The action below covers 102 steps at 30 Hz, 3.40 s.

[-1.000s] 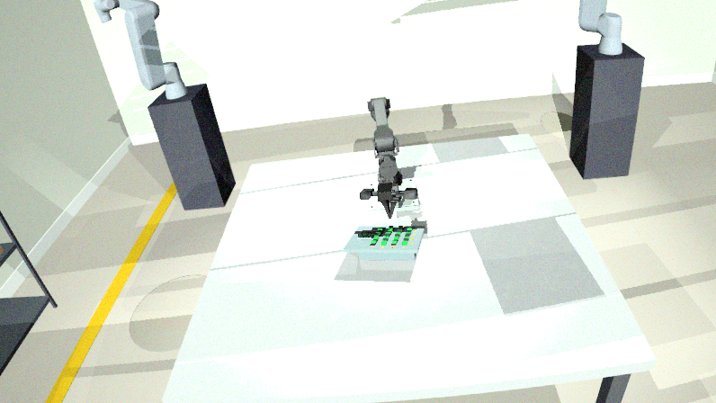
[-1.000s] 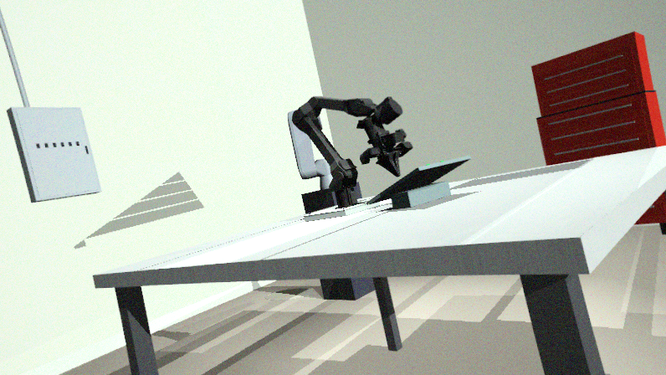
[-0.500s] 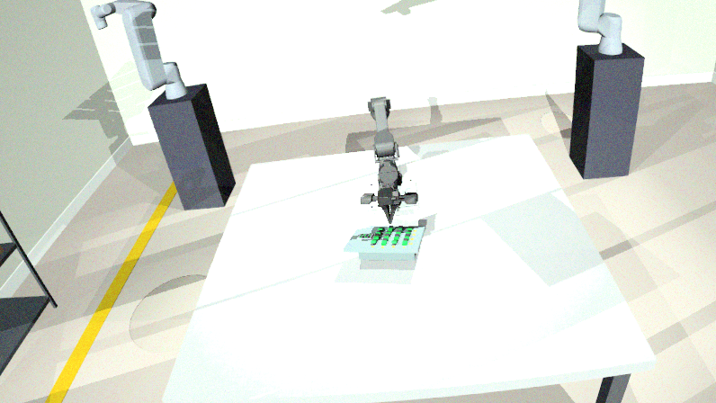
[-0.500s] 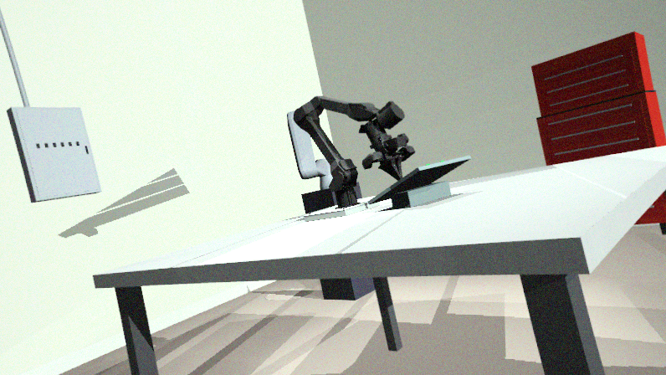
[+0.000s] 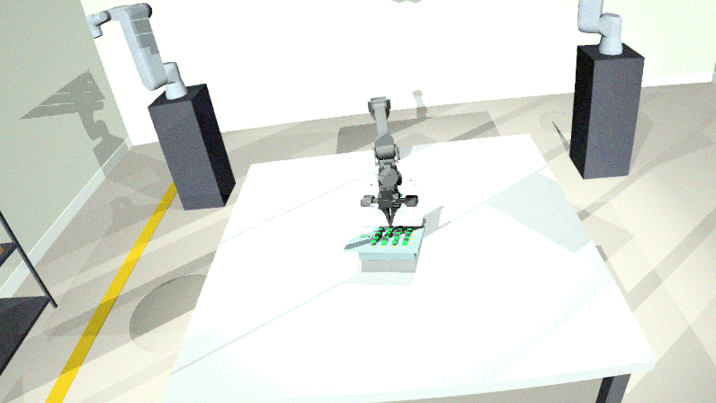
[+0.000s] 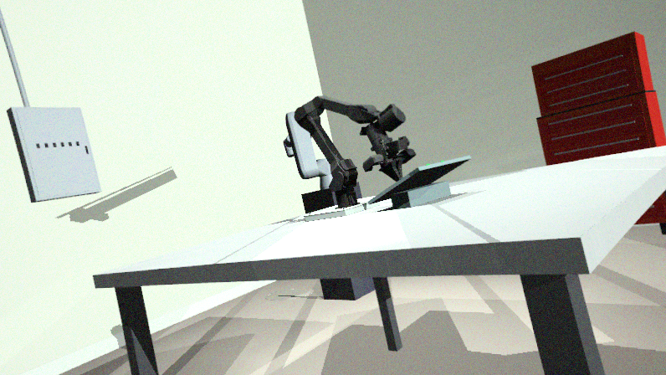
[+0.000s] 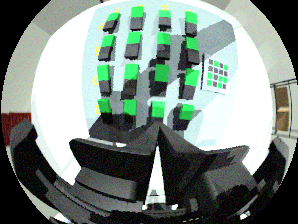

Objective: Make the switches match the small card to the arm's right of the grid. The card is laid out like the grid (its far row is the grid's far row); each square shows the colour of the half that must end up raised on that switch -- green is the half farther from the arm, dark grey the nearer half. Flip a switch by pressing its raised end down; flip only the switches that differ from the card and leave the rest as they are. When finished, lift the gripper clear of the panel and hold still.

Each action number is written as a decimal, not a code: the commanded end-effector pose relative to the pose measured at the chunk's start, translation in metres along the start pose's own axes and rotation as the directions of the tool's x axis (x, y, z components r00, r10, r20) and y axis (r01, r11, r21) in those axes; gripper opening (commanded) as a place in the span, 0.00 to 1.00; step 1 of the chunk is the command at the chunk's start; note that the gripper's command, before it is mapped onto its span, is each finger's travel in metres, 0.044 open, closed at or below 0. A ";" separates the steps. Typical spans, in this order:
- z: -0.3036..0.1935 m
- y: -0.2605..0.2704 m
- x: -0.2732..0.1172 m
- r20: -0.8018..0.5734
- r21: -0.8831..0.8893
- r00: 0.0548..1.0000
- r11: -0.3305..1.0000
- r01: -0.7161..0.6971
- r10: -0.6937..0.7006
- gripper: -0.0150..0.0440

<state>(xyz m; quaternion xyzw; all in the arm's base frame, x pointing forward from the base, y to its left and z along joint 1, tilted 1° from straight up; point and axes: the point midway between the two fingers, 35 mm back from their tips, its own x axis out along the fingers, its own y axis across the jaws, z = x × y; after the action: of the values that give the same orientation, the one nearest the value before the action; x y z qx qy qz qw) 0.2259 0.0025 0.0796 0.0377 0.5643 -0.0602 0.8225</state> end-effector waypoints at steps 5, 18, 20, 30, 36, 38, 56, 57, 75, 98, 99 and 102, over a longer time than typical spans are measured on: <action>-0.001 0.001 0.001 -0.005 -0.005 1.000 1.000 -0.005 0.005 0.25; -0.001 0.001 0.001 -0.005 -0.005 1.000 1.000 -0.005 0.005 0.25; -0.001 0.001 0.002 -0.005 -0.005 1.000 1.000 -0.005 0.005 0.25; -0.001 0.001 0.003 -0.005 -0.005 1.000 1.000 -0.005 0.005 0.25; -0.001 0.001 0.004 -0.005 -0.005 1.000 1.000 -0.005 0.005 0.25; -0.001 0.001 0.004 -0.005 -0.005 1.000 1.000 -0.005 0.005 0.25; -0.001 0.001 0.007 -0.005 -0.005 1.000 1.000 -0.005 0.005 0.25; -0.001 0.001 0.007 -0.005 -0.005 1.000 1.000 -0.005 0.005 0.25; 0.002 0.000 -0.058 -0.032 -0.005 0.999 1.000 -0.005 0.005 0.25; 0.020 -0.032 -0.022 -0.056 -0.006 0.998 1.000 -0.002 0.002 0.25; 0.020 -0.032 -0.022 -0.056 -0.006 0.998 1.000 -0.002 0.002 0.25; 0.020 -0.032 -0.022 -0.056 -0.006 0.998 1.000 -0.002 0.002 0.25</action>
<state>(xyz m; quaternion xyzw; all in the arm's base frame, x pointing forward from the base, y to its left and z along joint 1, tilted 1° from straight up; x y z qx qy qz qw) 0.2324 -0.0314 0.1114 0.0375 0.5835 -0.0604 0.8090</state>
